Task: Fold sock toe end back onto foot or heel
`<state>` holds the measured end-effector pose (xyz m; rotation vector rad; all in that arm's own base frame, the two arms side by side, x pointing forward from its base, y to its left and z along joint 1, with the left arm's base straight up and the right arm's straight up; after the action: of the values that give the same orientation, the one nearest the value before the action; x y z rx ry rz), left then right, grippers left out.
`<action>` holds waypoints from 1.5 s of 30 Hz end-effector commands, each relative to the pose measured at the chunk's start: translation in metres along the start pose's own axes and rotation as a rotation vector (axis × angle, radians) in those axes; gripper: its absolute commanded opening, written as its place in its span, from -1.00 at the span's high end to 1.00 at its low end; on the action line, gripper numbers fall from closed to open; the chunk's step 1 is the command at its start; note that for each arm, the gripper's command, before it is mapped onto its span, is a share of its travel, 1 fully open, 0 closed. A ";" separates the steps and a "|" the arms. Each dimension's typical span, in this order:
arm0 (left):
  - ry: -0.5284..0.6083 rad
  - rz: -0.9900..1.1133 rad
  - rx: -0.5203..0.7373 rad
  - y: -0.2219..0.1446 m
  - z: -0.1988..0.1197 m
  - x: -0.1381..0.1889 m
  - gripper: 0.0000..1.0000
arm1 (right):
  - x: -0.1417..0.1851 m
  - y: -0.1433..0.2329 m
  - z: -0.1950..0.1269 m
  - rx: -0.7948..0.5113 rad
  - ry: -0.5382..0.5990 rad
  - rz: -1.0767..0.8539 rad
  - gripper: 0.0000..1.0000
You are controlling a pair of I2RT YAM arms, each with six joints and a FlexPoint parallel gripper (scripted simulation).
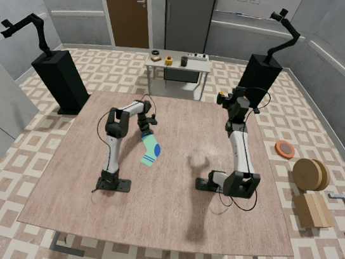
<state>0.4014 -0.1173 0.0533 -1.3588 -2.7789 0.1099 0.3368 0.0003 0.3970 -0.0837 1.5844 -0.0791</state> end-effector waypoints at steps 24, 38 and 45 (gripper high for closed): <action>0.015 0.005 0.052 -0.001 0.016 0.000 0.46 | -0.005 -0.001 -0.001 0.004 -0.015 -0.001 -1.00; 0.036 -0.001 0.117 -0.003 0.021 0.005 0.61 | -0.005 -0.001 -0.001 0.004 -0.015 -0.001 -1.00; 0.043 0.002 0.194 -0.006 0.022 0.004 0.71 | -0.005 -0.001 -0.001 0.004 -0.015 -0.001 -1.00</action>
<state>0.4013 -0.1183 0.0496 -1.3350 -2.7326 0.2306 0.3368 0.0003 0.3970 -0.0837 1.5844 -0.0791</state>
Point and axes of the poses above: on each arm, the point where the finger pads meet when closed, its own z axis out along the fingers, its own y axis across the jaws, x = y × z, the point moved 4 cm from there along -z, back along the fingers, and after that the axes turned 6 degrees about -z, right-handed, at the moved point
